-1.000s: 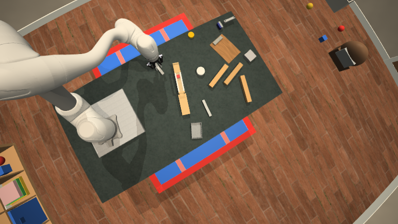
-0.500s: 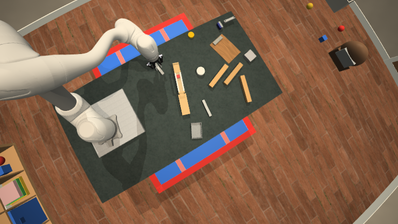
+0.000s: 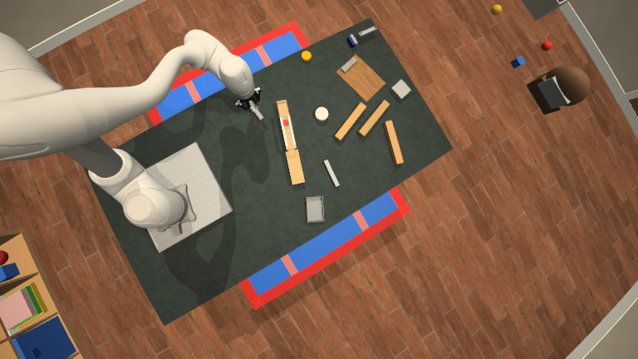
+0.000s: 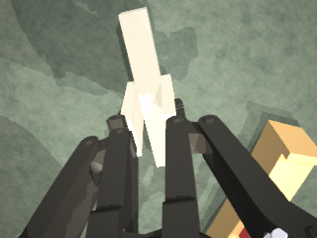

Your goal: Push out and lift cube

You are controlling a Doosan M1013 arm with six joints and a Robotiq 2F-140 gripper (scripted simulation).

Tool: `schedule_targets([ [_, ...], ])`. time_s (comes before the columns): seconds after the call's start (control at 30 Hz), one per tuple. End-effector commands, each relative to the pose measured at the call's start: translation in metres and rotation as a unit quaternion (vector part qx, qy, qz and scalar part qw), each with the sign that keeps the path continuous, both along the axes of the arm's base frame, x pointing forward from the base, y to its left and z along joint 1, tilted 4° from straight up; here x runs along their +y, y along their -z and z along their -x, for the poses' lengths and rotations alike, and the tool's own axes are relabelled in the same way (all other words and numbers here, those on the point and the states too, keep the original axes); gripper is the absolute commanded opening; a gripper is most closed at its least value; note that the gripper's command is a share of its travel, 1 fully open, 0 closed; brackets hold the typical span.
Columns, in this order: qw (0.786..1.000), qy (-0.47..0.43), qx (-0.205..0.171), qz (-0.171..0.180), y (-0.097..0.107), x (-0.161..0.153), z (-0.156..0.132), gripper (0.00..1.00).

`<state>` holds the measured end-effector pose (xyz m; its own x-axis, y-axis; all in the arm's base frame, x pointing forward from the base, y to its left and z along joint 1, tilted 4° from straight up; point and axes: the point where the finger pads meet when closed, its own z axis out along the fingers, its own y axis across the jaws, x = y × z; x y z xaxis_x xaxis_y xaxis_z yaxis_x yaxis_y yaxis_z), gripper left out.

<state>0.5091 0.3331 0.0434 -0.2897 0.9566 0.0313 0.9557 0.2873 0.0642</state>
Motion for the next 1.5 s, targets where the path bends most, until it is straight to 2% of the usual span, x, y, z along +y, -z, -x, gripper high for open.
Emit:
schedule_targets([
  [0.0, 1.0, -0.005, 0.001, 0.0, 0.003, 0.001, 0.002, 0.0],
  [1.03, 1.0, -0.005, 0.001, 0.0, 0.002, 0.001, 0.002, 0.0],
  [1.13, 1.0, -0.005, 0.001, 0.0, -0.011, 0.0, 0.002, 0.0],
  [1.27, 1.0, -0.005, 0.001, 0.0, -0.05, -0.002, 0.004, 0.0],
  [1.33, 1.0, -0.005, 0.001, 0.0, -0.05, -0.002, 0.004, 0.0],
  [1.47, 1.0, -0.005, 0.001, 0.0, -0.093, -0.004, 0.006, 0.0],
])
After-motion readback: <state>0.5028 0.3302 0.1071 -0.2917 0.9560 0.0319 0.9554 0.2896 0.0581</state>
